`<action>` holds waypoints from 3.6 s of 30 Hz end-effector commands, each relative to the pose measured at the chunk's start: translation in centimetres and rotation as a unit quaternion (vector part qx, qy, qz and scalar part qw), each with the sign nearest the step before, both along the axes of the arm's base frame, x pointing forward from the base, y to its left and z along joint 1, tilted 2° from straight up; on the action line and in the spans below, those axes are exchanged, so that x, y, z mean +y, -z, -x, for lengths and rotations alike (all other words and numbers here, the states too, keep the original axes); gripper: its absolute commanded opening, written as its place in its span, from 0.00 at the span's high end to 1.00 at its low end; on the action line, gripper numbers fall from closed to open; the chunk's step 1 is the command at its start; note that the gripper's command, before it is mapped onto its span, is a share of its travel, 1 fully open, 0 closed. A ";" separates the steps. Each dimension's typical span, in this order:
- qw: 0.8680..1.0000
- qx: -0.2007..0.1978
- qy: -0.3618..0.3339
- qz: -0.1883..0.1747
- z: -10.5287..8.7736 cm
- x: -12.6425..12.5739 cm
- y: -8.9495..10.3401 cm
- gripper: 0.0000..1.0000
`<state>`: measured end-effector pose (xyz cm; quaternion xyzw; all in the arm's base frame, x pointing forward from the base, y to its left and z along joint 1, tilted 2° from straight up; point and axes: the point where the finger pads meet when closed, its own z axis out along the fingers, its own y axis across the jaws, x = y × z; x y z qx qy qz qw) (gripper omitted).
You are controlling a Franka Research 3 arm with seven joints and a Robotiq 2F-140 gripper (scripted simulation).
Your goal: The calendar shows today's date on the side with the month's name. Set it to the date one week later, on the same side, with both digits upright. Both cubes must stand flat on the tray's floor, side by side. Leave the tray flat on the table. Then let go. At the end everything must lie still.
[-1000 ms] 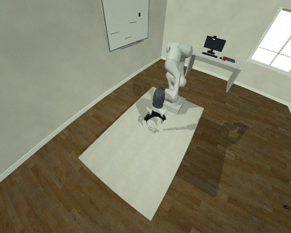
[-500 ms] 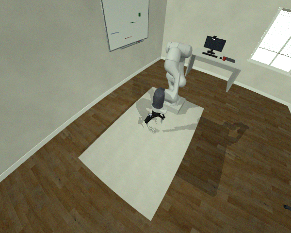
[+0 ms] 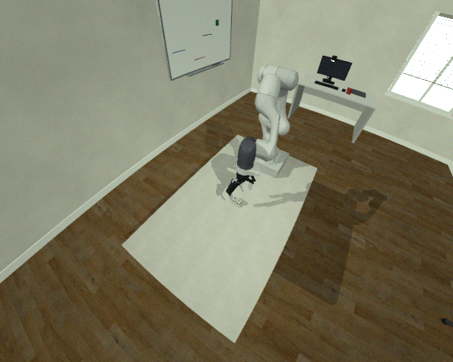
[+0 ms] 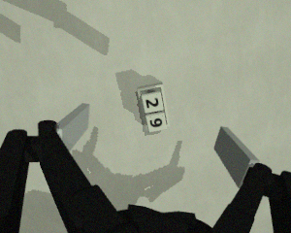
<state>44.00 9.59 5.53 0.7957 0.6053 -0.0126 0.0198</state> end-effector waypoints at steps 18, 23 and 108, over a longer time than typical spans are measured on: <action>0.984 0.007 -0.180 -0.009 0.0 0.0 0.6 0.72; 0.984 0.007 -0.180 -0.009 0.0 0.0 0.6 0.72; 0.984 0.007 -0.180 -0.009 0.1 -0.2 5.7 0.72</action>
